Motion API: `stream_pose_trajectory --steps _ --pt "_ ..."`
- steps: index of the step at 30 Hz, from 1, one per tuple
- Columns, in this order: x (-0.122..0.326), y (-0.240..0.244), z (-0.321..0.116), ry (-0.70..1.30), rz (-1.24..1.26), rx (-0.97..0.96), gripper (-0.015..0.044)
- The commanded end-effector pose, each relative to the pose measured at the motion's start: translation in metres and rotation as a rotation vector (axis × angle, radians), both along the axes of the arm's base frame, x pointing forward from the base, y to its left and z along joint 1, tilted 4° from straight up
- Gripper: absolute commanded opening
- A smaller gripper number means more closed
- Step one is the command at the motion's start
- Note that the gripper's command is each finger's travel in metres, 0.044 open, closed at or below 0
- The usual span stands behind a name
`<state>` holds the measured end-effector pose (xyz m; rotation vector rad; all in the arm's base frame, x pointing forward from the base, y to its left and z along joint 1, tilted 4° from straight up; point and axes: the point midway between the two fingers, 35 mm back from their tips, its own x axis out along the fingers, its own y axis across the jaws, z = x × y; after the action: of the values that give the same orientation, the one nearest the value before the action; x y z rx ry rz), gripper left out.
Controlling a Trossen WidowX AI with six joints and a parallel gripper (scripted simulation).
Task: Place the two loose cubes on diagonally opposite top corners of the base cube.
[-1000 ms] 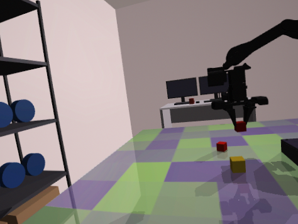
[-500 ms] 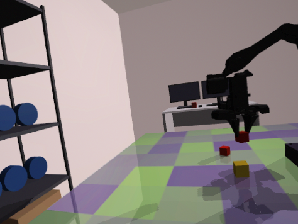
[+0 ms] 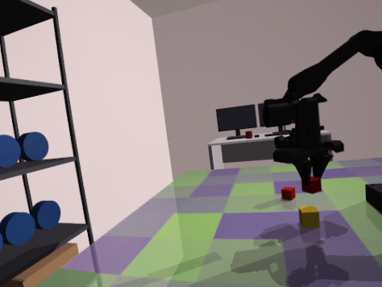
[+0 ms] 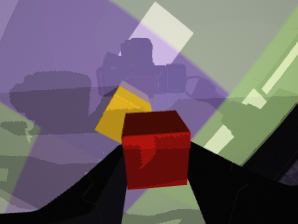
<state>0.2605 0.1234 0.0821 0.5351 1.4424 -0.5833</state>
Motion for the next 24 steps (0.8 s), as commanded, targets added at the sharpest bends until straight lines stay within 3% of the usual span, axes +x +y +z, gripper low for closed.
stream_pose_trajectory --steps 1,8,24 --pt "-0.002 0.012 -0.005 0.007 0.068 -0.002 0.0105" --pt "-0.007 0.031 -0.012 0.012 0.18 -0.005 0.0105" --pt "-0.006 0.032 -0.022 0.013 0.184 -0.005 0.0105"
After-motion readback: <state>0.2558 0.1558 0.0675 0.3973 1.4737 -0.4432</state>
